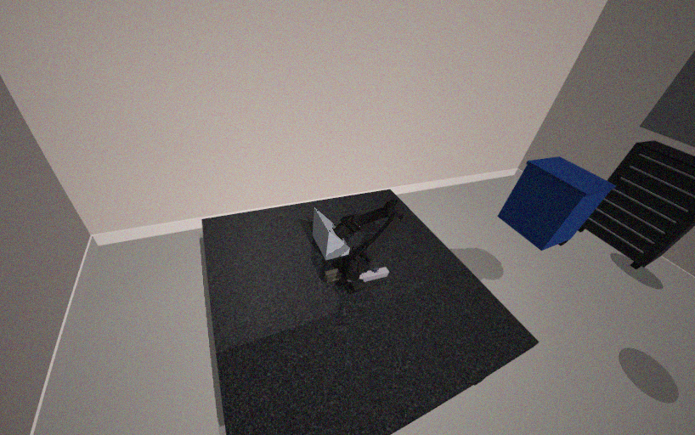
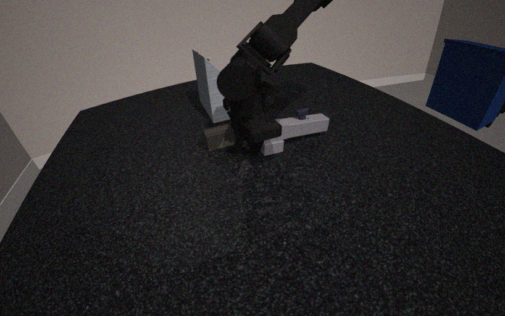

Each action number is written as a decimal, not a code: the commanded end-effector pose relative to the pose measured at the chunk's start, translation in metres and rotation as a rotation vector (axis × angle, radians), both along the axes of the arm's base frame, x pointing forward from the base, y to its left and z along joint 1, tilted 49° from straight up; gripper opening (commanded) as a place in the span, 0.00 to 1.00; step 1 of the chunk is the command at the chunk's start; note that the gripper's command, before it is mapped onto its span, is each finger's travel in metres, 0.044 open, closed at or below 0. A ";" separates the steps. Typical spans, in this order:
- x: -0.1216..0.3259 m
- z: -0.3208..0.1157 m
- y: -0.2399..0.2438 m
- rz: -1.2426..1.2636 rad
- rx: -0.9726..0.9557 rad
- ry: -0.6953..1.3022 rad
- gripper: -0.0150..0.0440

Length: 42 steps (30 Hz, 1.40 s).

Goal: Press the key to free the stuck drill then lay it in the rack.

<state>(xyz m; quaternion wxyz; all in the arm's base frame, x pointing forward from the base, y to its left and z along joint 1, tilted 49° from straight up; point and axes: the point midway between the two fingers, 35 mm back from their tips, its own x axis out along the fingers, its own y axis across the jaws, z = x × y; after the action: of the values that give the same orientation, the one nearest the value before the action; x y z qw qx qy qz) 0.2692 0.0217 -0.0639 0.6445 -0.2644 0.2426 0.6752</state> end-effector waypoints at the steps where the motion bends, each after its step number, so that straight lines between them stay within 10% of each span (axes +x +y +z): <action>1: 0.000 0.000 0.000 0.000 0.000 0.000 0.64; 8: 0.000 0.000 0.000 0.000 0.000 0.000 0.33; 15: 0.000 0.000 0.000 0.000 0.000 0.000 0.25; 42: 0.003 -0.019 -0.024 -0.004 0.002 0.005 0.25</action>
<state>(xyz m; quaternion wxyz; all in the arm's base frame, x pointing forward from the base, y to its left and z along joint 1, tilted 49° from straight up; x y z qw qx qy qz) 0.2685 0.0034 -0.0822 0.6439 -0.2566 0.2454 0.6777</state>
